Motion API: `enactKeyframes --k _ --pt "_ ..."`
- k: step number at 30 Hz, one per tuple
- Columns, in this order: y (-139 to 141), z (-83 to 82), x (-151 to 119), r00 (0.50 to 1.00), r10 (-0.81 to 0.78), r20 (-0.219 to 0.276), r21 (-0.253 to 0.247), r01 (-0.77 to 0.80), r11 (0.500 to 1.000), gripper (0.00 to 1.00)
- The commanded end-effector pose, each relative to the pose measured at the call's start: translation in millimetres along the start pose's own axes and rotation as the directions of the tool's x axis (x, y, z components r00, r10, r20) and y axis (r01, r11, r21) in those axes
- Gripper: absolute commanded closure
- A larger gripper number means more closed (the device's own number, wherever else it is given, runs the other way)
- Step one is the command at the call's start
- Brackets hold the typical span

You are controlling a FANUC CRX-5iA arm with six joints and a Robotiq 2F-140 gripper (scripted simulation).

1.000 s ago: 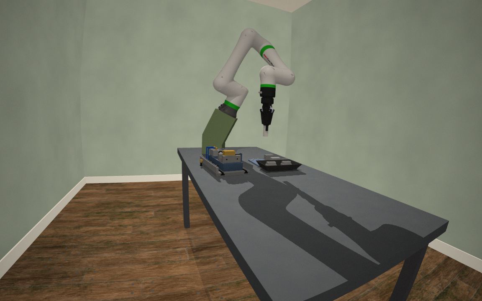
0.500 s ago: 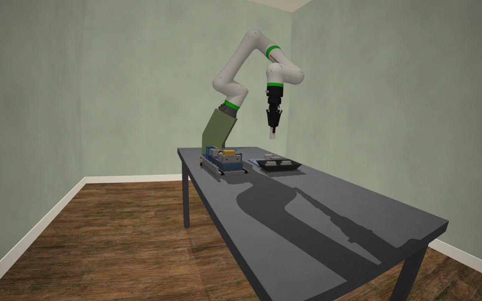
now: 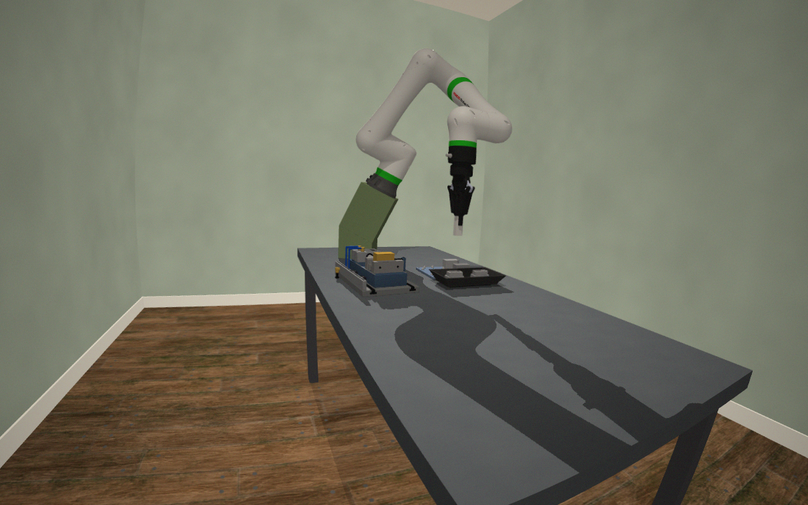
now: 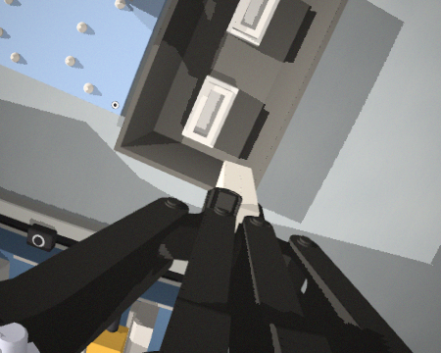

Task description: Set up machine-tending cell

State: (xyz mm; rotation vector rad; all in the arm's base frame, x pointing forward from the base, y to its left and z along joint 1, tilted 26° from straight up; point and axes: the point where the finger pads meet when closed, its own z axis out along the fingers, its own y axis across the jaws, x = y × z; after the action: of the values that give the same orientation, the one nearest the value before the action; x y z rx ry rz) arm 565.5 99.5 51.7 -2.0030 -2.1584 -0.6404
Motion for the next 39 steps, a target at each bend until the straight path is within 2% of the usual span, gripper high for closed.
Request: enactKeyframes --k 1,29,39 --pt "0.3 2.3 -0.1 1.000 0.000 0.000 0.000 0.000 1.000 1.00" --pt "1.1 48.7 0.1 1.000 0.000 0.000 0.000 0.000 1.000 1.00" --pt "1.2 57.3 0.1 1.000 0.000 0.000 0.000 0.000 1.000 1.00"
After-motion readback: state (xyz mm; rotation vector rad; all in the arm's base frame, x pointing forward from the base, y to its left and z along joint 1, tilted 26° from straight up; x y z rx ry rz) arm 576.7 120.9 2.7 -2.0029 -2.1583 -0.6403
